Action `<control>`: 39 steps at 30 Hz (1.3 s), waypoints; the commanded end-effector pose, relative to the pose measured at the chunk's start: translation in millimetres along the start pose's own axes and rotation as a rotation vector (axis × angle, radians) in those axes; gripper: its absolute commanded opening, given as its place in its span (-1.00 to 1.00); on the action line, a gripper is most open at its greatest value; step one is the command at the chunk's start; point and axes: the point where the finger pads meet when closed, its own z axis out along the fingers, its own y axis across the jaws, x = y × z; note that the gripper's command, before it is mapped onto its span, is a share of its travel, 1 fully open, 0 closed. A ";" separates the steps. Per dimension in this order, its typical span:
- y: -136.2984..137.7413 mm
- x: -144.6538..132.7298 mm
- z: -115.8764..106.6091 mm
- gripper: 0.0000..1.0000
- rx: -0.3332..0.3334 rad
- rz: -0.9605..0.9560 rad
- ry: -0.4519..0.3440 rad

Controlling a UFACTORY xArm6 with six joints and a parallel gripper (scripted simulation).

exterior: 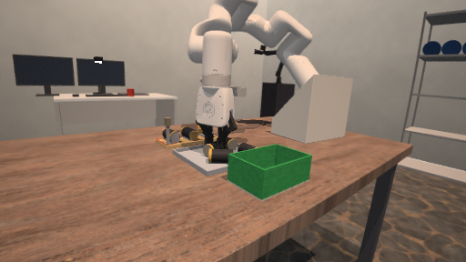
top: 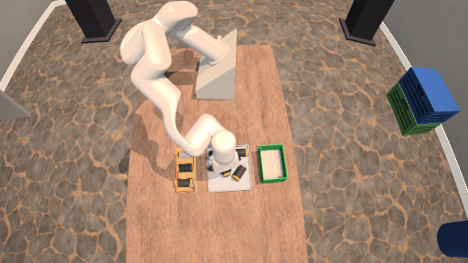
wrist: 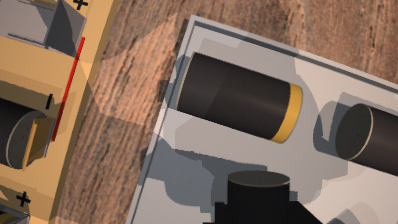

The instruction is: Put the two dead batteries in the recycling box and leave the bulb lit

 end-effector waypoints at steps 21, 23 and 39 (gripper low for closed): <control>-0.9 -2.1 -96.4 -0.44 0.001 0.002 -0.007; -0.9 -1.9 -117.6 -0.44 0.001 0.002 -0.007; -0.9 -1.9 -122.3 -0.44 0.001 -0.050 -0.007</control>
